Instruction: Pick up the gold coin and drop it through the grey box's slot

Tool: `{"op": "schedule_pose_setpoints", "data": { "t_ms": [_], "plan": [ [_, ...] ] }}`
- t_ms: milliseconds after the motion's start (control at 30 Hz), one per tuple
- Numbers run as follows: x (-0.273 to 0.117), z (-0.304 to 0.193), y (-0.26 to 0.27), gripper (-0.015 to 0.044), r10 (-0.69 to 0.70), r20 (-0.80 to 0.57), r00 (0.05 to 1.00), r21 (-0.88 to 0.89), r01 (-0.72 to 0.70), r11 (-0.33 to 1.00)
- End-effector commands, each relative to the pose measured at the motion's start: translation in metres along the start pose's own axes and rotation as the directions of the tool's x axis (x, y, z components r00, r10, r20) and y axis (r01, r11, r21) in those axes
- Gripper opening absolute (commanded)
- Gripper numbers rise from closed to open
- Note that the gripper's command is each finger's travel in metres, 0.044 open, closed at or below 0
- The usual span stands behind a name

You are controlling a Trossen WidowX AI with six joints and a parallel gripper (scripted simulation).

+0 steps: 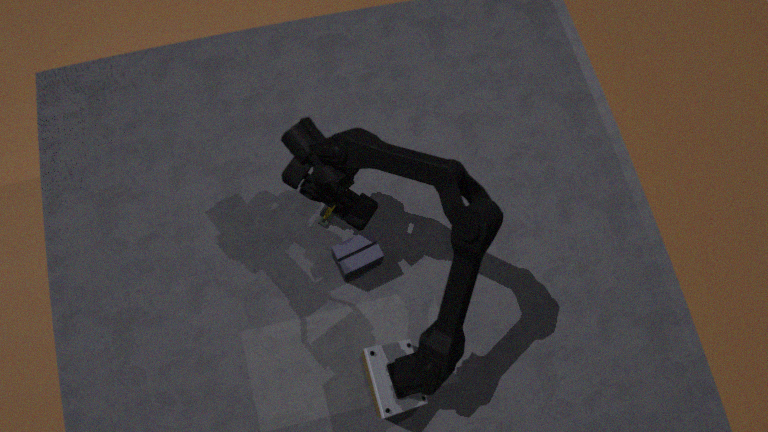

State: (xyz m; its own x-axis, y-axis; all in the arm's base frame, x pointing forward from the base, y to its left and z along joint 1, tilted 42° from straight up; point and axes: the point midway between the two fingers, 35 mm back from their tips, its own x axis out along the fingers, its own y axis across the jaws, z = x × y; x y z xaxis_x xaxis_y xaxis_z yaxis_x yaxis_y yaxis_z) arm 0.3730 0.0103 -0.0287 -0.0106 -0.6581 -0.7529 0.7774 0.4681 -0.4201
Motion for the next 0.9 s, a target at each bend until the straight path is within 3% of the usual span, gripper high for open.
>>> {"op": "schedule_pose_setpoints", "data": {
  "t_ms": [0,533,700,867],
  "plan": [
    [0.011,-0.002,-0.004,0.0161,-0.016,-0.003,1.0,-0.008,0.016,1.0],
    [0.031,-0.002,-0.005,0.0161,-0.018,-0.002,1.0,-0.008,0.018,1.0],
    [0.031,-0.002,-0.005,0.0029,-0.018,-0.002,1.0,-0.008,0.018,1.0],
    [0.031,-0.002,-0.005,0.0,-0.018,-0.002,1.0,-0.008,0.018,1.0]
  ]
}}
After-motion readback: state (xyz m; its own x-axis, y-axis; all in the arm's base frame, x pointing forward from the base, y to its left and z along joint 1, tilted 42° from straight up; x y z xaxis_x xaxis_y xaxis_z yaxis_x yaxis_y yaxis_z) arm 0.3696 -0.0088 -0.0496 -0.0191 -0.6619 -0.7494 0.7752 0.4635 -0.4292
